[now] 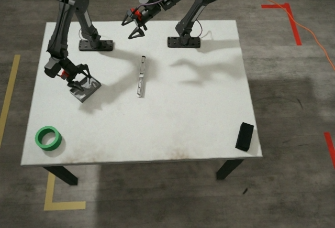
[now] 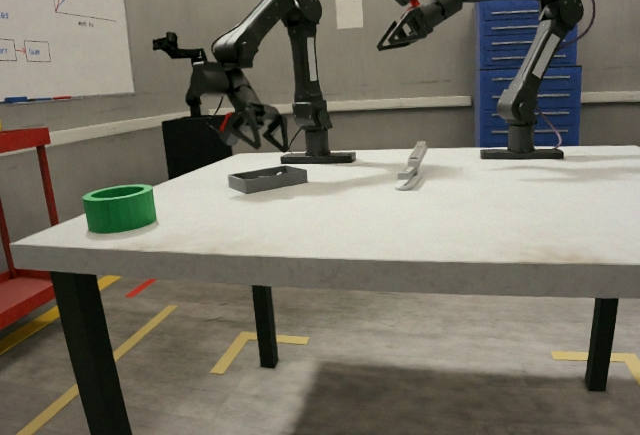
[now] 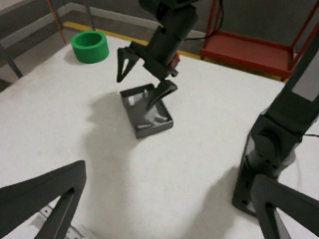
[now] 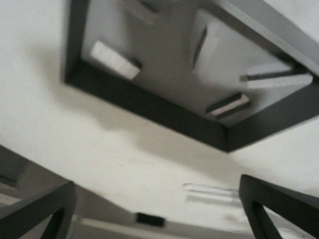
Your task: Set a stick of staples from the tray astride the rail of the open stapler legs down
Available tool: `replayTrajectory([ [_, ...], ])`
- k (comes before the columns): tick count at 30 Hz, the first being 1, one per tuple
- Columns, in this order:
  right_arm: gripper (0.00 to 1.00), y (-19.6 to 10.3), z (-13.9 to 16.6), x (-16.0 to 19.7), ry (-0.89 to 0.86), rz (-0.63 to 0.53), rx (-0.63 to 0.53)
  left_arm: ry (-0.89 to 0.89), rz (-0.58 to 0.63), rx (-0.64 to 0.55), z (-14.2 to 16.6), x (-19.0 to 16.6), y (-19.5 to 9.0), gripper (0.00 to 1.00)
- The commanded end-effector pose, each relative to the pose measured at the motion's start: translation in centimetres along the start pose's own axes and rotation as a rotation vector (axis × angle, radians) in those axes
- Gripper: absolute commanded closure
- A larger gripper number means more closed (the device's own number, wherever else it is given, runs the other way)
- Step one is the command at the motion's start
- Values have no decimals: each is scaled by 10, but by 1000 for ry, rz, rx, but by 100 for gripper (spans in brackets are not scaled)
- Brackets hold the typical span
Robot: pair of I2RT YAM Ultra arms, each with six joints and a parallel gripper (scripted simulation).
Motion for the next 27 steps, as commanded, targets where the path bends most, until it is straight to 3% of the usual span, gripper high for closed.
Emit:
replayTrajectory([
  [1,0,7,-2,6,218,-81,83,4,-4,-14,-1,-2,-7,0],
  [8,0,14,-5,3,383,-106,138,4,-4,-14,-1,-2,-7,0],
  [27,0,17,-10,-4,399,-92,123,1,-10,-14,-3,1,-6,0],
])
Point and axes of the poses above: on each arm, the point where the finger pads meet when closed, its own y axis out along the fingers, its own x axis across the jaws, z = x × y, the point moved 4 cm from there along -y, back along the fingers, and after that the axes turned 14 degrees about y, right-handed, at the moved point
